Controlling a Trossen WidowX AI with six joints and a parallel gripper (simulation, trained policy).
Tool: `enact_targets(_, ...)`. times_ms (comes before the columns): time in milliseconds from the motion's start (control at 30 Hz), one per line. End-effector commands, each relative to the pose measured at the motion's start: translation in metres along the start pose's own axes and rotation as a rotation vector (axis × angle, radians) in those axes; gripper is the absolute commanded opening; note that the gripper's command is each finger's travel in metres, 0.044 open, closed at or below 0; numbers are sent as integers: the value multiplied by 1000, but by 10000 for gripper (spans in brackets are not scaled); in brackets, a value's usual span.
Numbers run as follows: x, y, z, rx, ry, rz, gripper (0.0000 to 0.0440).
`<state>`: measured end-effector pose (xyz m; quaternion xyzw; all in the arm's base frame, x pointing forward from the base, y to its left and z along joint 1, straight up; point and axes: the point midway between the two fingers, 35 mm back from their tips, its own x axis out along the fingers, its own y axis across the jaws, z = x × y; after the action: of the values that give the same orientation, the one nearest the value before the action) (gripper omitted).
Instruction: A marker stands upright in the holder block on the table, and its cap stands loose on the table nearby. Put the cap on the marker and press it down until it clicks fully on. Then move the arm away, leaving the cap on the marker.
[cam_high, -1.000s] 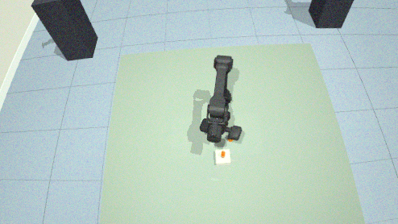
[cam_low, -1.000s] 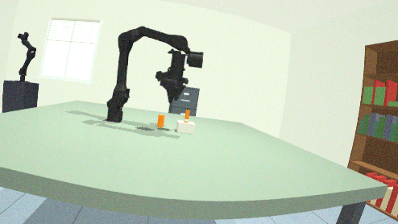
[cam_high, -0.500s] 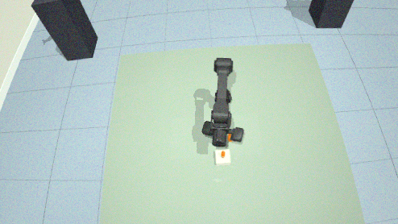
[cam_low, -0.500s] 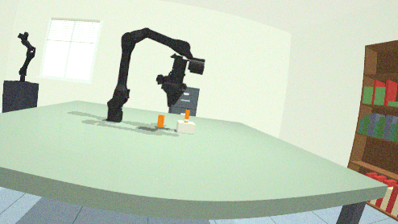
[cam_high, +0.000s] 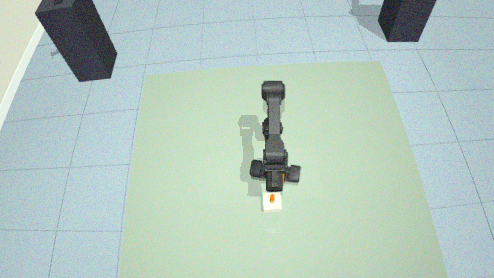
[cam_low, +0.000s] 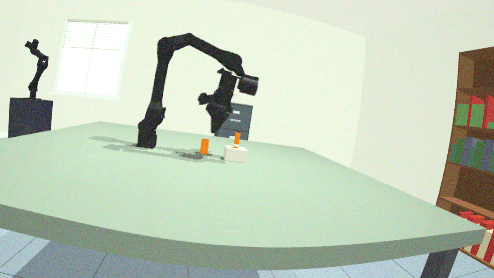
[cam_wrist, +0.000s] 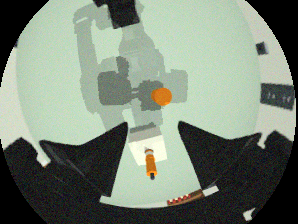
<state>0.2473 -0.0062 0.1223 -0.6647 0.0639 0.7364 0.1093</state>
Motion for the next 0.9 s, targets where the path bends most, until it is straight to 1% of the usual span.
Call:
enact_targets(0, 4, -1, 1, -26, -7, 15, 313)
enact_targets(867, 30, -14, 20, -220, -62, 66, 290)
